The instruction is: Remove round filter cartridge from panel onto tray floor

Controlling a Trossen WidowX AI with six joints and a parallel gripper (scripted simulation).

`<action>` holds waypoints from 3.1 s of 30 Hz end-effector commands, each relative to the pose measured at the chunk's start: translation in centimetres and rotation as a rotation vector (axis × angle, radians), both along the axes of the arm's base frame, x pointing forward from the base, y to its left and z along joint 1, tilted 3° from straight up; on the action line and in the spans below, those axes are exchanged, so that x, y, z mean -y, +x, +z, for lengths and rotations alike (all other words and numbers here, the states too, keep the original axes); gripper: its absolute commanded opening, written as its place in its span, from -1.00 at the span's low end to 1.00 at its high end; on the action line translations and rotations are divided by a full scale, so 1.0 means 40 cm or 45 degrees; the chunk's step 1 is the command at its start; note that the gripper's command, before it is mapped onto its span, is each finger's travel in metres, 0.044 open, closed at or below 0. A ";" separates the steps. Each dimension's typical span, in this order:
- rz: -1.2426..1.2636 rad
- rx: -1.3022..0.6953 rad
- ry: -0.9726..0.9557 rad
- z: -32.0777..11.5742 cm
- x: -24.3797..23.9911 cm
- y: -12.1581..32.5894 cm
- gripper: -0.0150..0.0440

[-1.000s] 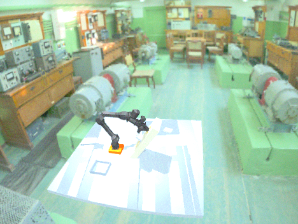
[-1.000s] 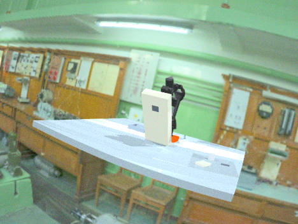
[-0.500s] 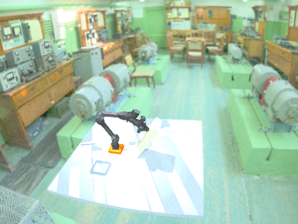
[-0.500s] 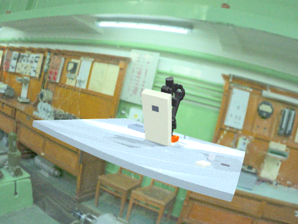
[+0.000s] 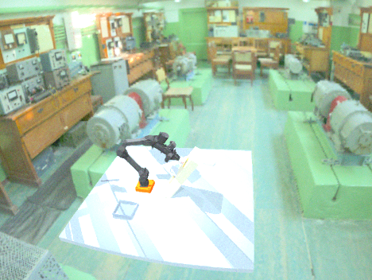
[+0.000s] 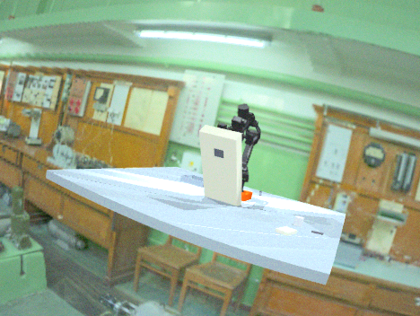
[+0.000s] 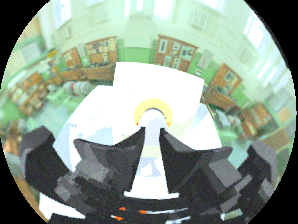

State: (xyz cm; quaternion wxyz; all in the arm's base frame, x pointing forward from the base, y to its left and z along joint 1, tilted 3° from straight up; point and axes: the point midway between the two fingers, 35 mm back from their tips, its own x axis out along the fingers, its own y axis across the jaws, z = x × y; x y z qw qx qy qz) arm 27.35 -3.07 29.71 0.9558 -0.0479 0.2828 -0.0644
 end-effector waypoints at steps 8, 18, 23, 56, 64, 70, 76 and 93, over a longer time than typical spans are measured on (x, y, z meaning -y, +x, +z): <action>-0.006 0.018 0.003 0.031 -0.006 -0.041 -0.49; -0.006 0.018 0.003 0.031 -0.006 -0.041 -0.49; -0.006 0.017 0.003 0.015 -0.007 -0.050 -0.49; 0.003 -0.012 -0.001 -0.131 -0.013 -0.108 -0.14; -0.005 0.013 0.003 -0.079 -0.010 -0.093 -0.14; -0.006 0.018 0.003 0.030 -0.006 -0.039 -0.14; -0.006 0.023 0.001 0.091 -0.009 -0.043 0.22; -0.118 -0.501 0.178 -0.096 -0.017 -0.130 0.54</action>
